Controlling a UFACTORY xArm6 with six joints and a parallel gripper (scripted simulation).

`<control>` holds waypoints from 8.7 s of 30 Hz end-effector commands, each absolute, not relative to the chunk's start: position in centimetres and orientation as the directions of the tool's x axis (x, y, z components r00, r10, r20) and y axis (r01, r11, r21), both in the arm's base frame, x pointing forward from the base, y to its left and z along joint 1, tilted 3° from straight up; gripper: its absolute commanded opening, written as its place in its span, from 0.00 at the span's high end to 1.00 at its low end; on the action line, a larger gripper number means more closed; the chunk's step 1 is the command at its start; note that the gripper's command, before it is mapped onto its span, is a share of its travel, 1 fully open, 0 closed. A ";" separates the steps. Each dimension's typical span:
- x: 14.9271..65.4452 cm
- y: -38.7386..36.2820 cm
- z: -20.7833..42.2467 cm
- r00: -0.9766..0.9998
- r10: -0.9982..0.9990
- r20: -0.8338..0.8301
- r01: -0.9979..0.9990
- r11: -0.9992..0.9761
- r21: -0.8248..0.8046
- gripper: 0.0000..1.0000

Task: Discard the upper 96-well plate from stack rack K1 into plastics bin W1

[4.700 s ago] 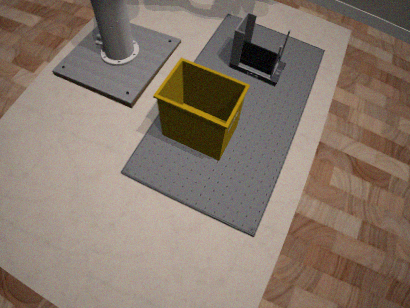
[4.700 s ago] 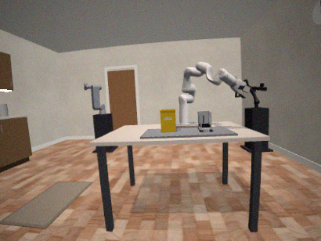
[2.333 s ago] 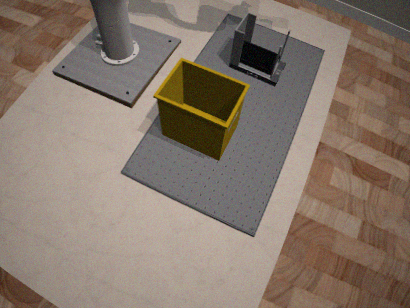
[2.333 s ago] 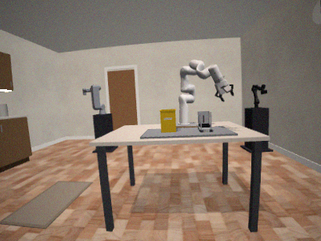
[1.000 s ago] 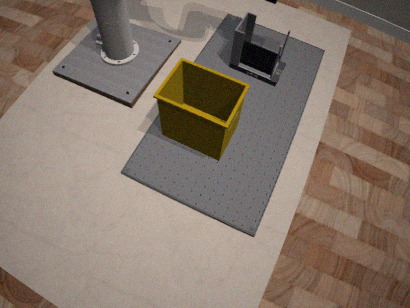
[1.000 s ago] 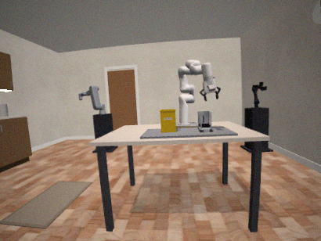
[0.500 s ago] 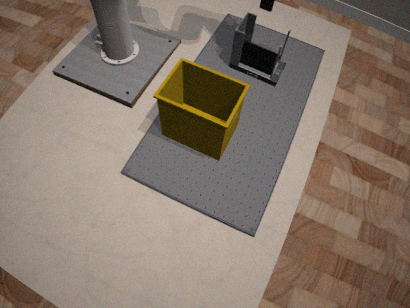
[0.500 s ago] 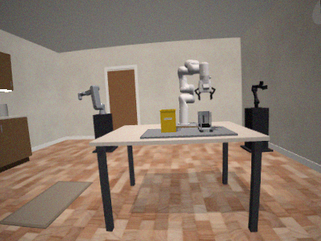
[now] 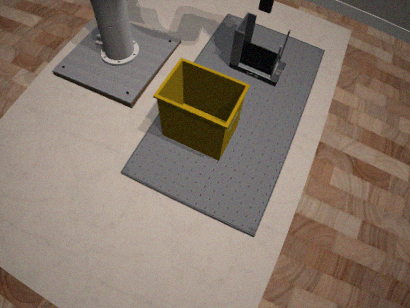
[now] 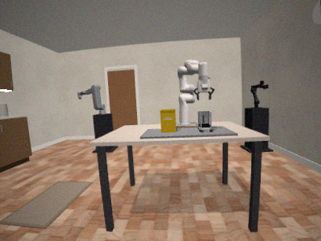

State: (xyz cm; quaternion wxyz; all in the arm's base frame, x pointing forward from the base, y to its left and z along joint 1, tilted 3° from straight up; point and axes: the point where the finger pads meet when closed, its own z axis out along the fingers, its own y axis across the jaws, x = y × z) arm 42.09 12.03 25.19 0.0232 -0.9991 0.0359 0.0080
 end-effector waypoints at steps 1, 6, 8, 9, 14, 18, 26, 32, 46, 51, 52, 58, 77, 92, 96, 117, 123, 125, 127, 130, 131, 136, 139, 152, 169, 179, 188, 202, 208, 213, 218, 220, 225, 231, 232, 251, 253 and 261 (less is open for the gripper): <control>42.2 12.0 25.4 0.997 -0.072 -0.013 -0.072 -0.996 -0.047 0.00; 42.2 12.1 24.5 0.997 -0.072 -0.013 -0.072 -0.996 -0.047 0.00; 42.2 12.1 24.2 0.997 -0.072 -0.013 -0.072 -0.996 -0.047 0.00; 42.2 12.1 24.0 0.997 -0.072 -0.013 -0.072 -0.996 -0.047 0.00; 42.2 12.1 23.5 0.997 -0.072 -0.013 -0.072 -0.996 -0.047 0.00; 42.2 12.2 22.9 0.997 -0.072 -0.013 -0.072 -0.996 -0.047 0.00; 42.1 12.2 21.5 0.997 -0.072 -0.013 -0.072 -0.996 -0.047 0.00; 42.1 12.3 20.9 0.997 -0.072 -0.013 -0.072 -0.996 -0.047 0.00; 42.1 12.4 18.9 0.997 -0.072 -0.013 -0.072 -0.996 -0.047 0.00; 42.1 12.4 18.0 0.997 -0.072 -0.013 -0.072 -0.996 -0.047 0.00; 42.1 12.4 17.9 0.997 -0.072 -0.013 -0.072 -0.996 -0.047 0.00; 42.1 12.5 16.9 0.997 -0.072 -0.013 -0.072 -0.996 -0.047 0.00; 42.1 12.6 14.0 0.997 -0.072 -0.013 -0.072 -0.996 -0.047 0.00; 42.0 12.7 11.9 0.997 -0.072 -0.013 -0.072 -0.996 -0.047 0.00; 42.0 12.7 11.4 0.997 -0.072 -0.013 -0.072 -0.996 -0.047 0.00; 42.0 12.9 8.4 0.997 -0.072 -0.013 -0.072 -0.996 -0.047 0.00; 42.0 12.9 7.4 0.997 -0.072 -0.013 -0.072 -0.996 -0.047 0.00; 42.0 12.9 7.0 0.997 -0.072 -0.013 -0.072 -0.996 -0.047 0.00; 42.0 12.9 6.8 0.997 -0.072 -0.013 -0.072 -0.996 -0.047 0.00; 42.0 12.9 6.8 0.997 -0.072 -0.013 -0.072 -0.996 -0.047 0.00; 42.0 12.9 6.8 0.997 -0.072 -0.013 -0.072 -0.996 -0.047 0.00; 42.0 12.9 6.8 0.997 -0.072 -0.013 -0.072 -0.996 -0.047 0.00; 42.0 12.9 6.8 0.997 -0.072 -0.013 -0.072 -0.996 -0.047 0.00; 42.0 13.0 6.1 0.997 -0.072 -0.013 -0.072 -0.996 -0.047 0.00; 42.0 13.0 5.1 0.997 -0.072 -0.014 -0.072 -0.996 -0.047 0.00; 42.0 13.0 4.8 0.997 -0.072 -0.014 -0.072 -0.996 -0.047 0.00; 42.0 13.0 4.8 0.997 -0.072 -0.013 -0.072 -0.996 -0.047 0.00; 42.0 13.0 4.9 0.997 -0.072 -0.014 -0.072 -0.996 -0.047 1.00; 41.9 13.0 4.9 0.997 -0.072 -0.014 -0.072 -0.996 -0.047 1.00; 41.9 13.0 4.9 0.997 -0.072 -0.014 -0.072 -0.996 -0.047 1.00; 41.9 13.0 4.9 0.997 -0.072 -0.014 -0.072 -0.996 -0.047 1.00; 41.9 13.0 4.9 0.997 -0.072 -0.014 -0.072 -0.996 -0.047 1.00; 41.9 13.0 4.9 0.997 -0.072 -0.014 -0.072 -0.996 -0.047 1.00; 41.9 13.0 4.9 0.997 -0.072 -0.014 -0.072 -0.996 -0.047 1.00; 41.9 13.0 4.9 0.997 -0.072 -0.014 -0.072 -0.996 -0.047 1.00; 42.0 13.0 5.1 0.997 -0.072 -0.014 -0.072 -0.996 -0.047 1.00; 42.0 13.0 5.3 0.997 -0.072 -0.013 -0.072 -0.996 -0.047 1.00; 42.0 13.0 5.8 0.997 -0.072 -0.014 -0.072 -0.996 -0.047 1.00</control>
